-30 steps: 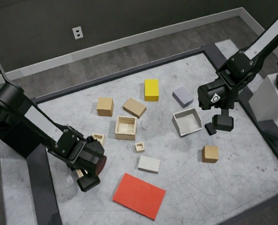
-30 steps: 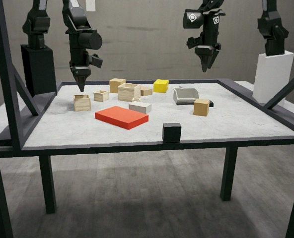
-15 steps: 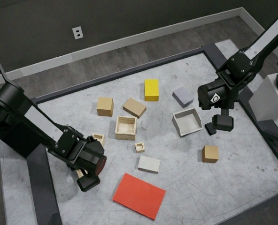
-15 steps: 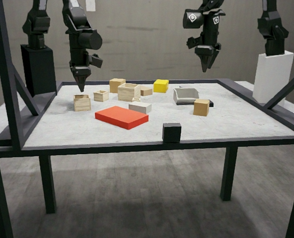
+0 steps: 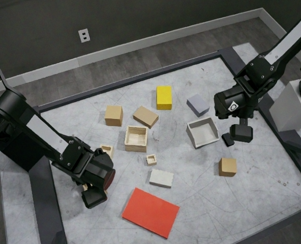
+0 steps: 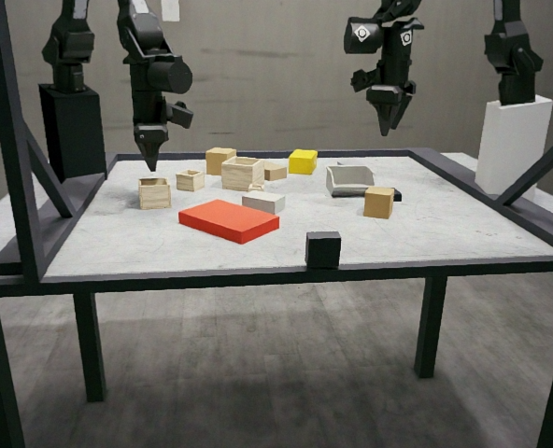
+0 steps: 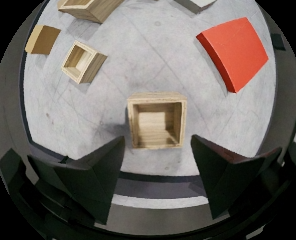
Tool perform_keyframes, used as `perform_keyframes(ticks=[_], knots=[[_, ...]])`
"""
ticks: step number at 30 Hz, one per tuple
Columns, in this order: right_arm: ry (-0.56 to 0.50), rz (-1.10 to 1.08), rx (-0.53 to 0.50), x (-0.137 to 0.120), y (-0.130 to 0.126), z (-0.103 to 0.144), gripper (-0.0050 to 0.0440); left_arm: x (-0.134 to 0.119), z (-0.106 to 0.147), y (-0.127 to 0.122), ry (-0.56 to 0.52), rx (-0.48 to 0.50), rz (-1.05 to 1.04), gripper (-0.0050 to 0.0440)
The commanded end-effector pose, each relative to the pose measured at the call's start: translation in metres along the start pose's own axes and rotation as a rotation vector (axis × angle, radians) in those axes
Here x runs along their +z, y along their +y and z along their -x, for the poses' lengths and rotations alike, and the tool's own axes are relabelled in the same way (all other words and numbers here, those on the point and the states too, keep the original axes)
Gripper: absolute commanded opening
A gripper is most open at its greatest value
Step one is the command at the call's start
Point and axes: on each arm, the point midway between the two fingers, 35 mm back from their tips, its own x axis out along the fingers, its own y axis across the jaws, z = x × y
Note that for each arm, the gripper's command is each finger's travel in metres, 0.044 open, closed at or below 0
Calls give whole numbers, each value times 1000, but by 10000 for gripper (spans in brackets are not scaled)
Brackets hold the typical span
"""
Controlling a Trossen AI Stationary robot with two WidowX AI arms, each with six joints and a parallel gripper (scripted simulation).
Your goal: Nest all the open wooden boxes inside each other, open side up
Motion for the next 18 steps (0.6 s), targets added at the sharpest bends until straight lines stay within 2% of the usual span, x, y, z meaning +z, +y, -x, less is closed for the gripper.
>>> perform_keyframes(ticks=[1,8,10,12,18], knots=[[-21,-2,11,4,3,6,400,3,5,-5,-14,-18,-123,208],[-21,-2,11,4,3,6,400,4,6,-7,-19,-21,-552,40],[-21,-2,11,4,3,6,400,4,6,-7,-19,-21,-552,40],[-21,-2,11,4,3,6,400,5,7,-7,-22,-20,-721,0],[-21,-2,11,4,3,6,400,5,7,-8,-27,-19,-1048,0]])
